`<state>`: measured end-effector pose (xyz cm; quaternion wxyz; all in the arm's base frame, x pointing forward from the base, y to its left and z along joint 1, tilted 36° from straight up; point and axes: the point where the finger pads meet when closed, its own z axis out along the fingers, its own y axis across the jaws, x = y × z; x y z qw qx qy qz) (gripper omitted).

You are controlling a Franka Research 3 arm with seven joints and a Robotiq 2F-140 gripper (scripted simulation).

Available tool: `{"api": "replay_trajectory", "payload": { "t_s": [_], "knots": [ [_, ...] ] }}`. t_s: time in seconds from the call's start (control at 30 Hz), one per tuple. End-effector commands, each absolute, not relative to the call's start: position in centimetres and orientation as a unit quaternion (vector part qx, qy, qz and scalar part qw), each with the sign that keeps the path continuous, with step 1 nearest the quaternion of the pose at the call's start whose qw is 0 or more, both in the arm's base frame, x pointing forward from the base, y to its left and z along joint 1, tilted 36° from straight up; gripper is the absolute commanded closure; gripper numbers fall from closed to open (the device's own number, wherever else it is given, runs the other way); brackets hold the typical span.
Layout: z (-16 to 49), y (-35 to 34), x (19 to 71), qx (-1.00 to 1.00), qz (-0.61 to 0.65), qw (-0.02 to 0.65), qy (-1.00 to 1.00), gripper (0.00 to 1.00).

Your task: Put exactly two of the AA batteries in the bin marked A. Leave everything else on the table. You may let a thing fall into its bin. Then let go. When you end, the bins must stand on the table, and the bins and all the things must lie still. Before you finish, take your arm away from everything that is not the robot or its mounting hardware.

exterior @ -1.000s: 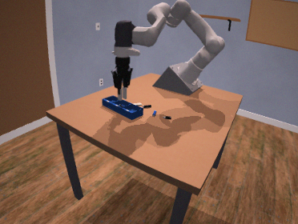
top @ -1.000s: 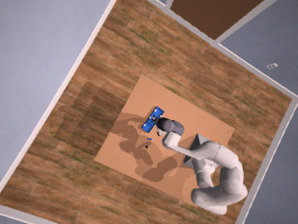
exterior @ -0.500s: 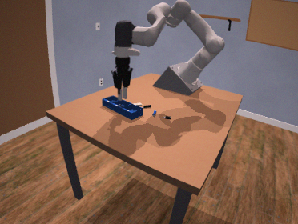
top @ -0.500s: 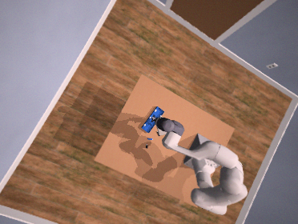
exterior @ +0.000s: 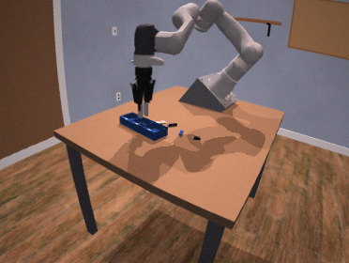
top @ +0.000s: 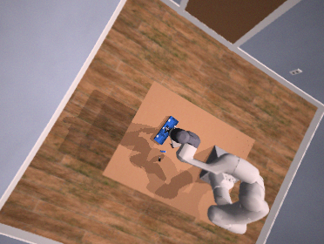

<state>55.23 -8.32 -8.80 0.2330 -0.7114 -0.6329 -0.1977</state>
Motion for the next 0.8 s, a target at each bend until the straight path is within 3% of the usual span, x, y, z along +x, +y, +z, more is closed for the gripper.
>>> {"api": "replay_trajectory", "payload": {
  "t_s": [0.0, 0.6, 0.77],
  "knots": [
    [-8.6, -8.3, 55.3, -0.71, -0.199, 0.233, -0.634, 0.83],
    [-8.6, -8.2, 55.2, -0.71, -0.199, 0.233, -0.634, 0.83],
    [-6.0, -5.3, 53.7, -0.766, -0.175, 0.253, -0.564, 0.83]
  ]
}}
